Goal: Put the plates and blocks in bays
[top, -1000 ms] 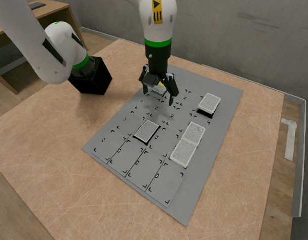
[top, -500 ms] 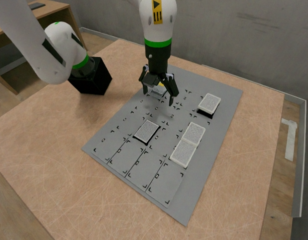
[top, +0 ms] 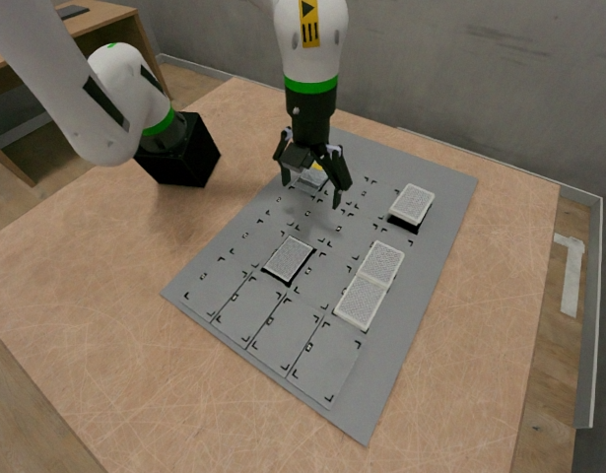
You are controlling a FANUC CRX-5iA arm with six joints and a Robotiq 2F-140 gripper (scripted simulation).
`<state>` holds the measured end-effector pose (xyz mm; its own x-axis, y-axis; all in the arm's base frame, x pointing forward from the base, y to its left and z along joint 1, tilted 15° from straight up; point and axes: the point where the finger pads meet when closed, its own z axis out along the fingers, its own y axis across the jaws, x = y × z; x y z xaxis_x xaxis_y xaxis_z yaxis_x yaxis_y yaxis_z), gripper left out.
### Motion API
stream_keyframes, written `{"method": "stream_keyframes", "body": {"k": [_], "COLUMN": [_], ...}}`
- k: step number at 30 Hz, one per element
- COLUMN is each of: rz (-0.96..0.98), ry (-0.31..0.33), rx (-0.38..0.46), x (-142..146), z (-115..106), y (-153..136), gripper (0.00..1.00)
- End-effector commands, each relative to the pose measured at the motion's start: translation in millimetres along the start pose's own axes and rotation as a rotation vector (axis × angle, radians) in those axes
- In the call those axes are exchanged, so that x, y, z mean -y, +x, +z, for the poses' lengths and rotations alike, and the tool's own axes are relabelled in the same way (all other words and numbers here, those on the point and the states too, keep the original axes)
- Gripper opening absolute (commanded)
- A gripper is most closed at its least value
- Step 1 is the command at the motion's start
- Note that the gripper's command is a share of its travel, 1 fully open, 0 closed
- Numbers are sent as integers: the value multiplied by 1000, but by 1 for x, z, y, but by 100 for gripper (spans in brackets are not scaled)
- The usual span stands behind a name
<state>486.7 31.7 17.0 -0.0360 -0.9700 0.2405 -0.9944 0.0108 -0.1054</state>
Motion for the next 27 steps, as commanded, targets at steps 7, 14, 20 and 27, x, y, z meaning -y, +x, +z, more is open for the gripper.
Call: {"method": "stream_keyframes", "body": {"k": [7, 14, 20, 27], "rz": [0, 0, 0, 0], "ry": [2, 2, 2, 2], "rx": [0, 0, 0, 0], "x": [17, 36, 55, 71], "z": [-1, -1, -1, -1], "y": [12, 27, 41, 53], "gripper": [100, 100, 100, 100]}}
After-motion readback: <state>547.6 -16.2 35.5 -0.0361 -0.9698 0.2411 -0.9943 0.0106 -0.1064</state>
